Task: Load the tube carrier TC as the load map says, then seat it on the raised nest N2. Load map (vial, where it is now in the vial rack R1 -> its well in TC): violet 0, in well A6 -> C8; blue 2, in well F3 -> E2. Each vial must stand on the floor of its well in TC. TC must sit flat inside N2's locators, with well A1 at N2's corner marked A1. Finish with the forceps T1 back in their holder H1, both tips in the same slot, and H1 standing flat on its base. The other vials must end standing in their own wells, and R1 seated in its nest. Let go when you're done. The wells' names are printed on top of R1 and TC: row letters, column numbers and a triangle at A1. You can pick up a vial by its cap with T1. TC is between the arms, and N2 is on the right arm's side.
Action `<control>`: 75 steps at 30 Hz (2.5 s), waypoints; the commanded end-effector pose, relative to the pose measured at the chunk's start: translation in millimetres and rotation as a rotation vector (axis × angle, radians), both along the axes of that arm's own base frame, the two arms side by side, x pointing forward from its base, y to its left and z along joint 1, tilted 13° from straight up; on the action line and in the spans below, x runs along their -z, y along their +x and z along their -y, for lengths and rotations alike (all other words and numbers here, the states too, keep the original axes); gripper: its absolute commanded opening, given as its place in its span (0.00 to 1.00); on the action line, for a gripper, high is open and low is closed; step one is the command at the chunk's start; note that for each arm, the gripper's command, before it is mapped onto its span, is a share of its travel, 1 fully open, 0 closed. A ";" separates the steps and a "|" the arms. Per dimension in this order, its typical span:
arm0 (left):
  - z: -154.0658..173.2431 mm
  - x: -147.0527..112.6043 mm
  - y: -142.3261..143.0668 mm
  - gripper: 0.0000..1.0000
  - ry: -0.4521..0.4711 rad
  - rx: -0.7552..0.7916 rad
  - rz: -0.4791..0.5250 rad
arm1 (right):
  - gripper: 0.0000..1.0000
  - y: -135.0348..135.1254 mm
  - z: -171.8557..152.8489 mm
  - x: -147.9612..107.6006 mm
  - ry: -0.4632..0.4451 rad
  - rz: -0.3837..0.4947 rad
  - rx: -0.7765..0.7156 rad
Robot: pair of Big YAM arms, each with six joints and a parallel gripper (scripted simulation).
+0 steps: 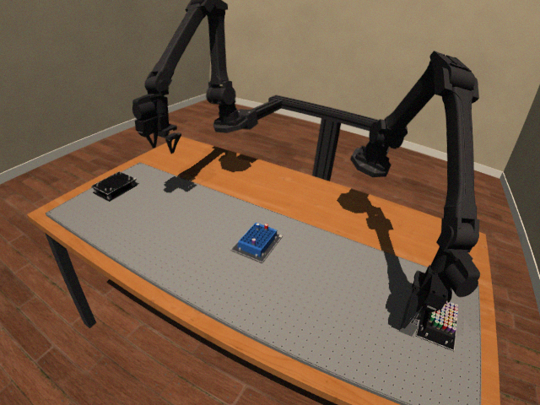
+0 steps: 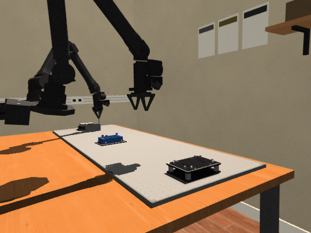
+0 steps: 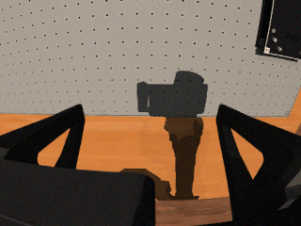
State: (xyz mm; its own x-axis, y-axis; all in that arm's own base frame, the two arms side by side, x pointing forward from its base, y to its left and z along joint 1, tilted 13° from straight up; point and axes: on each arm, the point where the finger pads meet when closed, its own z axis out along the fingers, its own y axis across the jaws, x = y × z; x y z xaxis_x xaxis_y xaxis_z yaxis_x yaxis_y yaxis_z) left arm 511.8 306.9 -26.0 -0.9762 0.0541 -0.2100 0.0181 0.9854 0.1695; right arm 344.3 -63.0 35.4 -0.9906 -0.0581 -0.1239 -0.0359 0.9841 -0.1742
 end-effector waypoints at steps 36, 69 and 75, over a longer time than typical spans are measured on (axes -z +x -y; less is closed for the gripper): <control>-17.4 1.4 19.9 0.07 0.023 0.001 0.040 | 1.00 30.7 4.8 -24.5 -0.008 0.082 0.019; -8.7 -5.0 13.6 0.24 0.017 0.001 0.031 | 1.00 30.7 4.8 -24.5 -0.008 0.082 0.019; -12.8 -27.7 17.5 0.24 0.029 0.002 0.052 | 1.00 30.7 4.8 -24.5 -0.008 0.082 0.019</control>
State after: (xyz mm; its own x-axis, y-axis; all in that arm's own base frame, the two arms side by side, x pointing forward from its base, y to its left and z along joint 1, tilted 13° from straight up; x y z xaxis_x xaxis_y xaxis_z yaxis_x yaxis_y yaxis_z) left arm 514.9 309.2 -31.2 -0.9750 0.0548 -0.2151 0.0172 0.9848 0.1728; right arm 344.3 -63.0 35.4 -0.9906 -0.0581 -0.1239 -0.0359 0.9841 -0.1742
